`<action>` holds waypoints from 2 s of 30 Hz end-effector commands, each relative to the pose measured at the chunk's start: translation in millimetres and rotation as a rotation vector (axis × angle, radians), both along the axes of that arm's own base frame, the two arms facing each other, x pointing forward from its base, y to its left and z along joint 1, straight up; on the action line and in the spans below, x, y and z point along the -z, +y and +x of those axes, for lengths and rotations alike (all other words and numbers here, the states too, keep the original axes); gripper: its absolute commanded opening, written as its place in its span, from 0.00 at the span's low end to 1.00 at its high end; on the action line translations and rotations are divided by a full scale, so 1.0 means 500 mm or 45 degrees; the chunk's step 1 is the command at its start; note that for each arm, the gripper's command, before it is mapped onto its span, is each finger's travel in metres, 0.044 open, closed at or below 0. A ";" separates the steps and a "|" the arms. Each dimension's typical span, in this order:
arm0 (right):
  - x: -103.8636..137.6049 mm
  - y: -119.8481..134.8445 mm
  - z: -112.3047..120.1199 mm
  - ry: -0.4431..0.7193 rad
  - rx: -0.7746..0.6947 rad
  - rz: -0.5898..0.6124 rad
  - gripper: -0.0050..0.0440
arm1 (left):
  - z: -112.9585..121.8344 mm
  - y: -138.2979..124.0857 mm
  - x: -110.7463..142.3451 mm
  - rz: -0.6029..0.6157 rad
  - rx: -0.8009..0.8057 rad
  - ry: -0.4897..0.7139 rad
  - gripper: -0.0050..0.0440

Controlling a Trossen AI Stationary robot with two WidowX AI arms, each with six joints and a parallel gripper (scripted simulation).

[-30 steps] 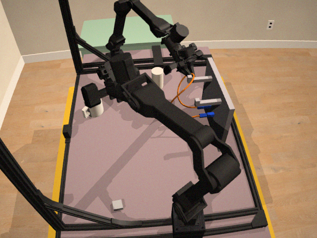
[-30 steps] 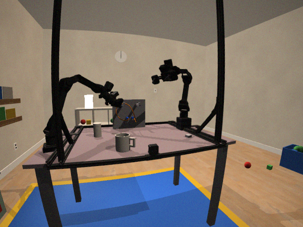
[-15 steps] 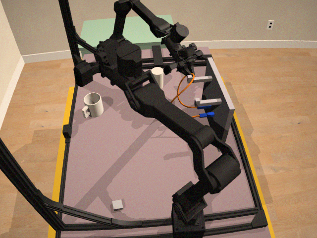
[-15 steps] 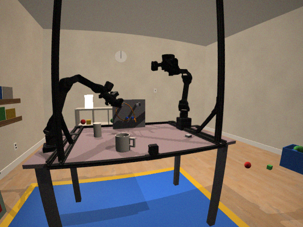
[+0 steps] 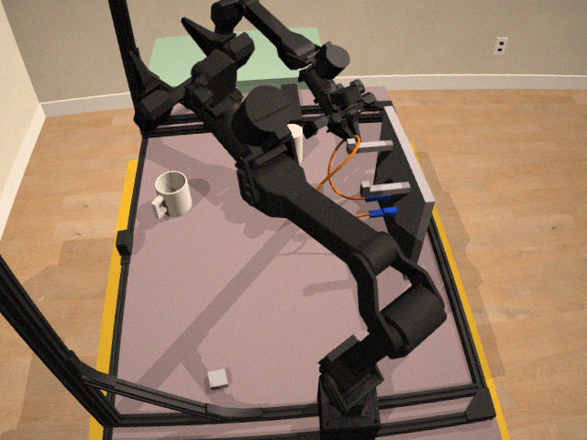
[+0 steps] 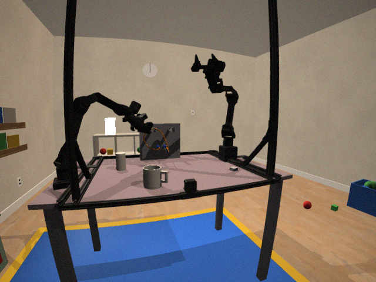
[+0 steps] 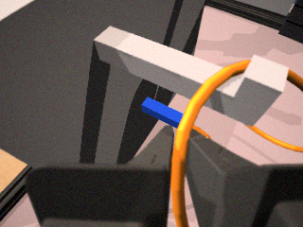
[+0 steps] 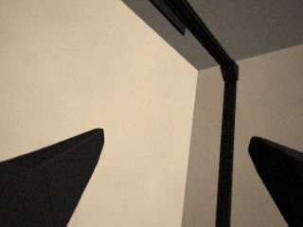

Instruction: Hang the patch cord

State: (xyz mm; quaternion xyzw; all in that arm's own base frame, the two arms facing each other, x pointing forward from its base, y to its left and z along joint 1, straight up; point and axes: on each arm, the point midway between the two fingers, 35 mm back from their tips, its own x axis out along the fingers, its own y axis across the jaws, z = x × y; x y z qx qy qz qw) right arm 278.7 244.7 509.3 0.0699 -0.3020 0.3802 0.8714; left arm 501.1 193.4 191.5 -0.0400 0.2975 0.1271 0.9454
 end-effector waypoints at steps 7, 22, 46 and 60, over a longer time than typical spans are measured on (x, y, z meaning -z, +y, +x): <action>-0.105 -0.055 -0.092 -0.405 -0.003 0.218 1.00 | 0.000 0.001 -0.025 0.013 0.000 -0.031 0.15; -0.143 -0.099 -0.159 -0.652 0.013 0.354 1.00 | 0.000 0.001 -0.025 0.013 0.000 -0.031 0.15; 0.123 -0.099 0.080 -0.249 0.217 0.032 1.00 | 0.000 0.001 -0.025 0.013 0.000 -0.031 0.15; 0.330 -0.168 0.188 0.064 0.365 -0.137 1.00 | 0.000 0.001 -0.025 0.013 0.000 -0.031 0.15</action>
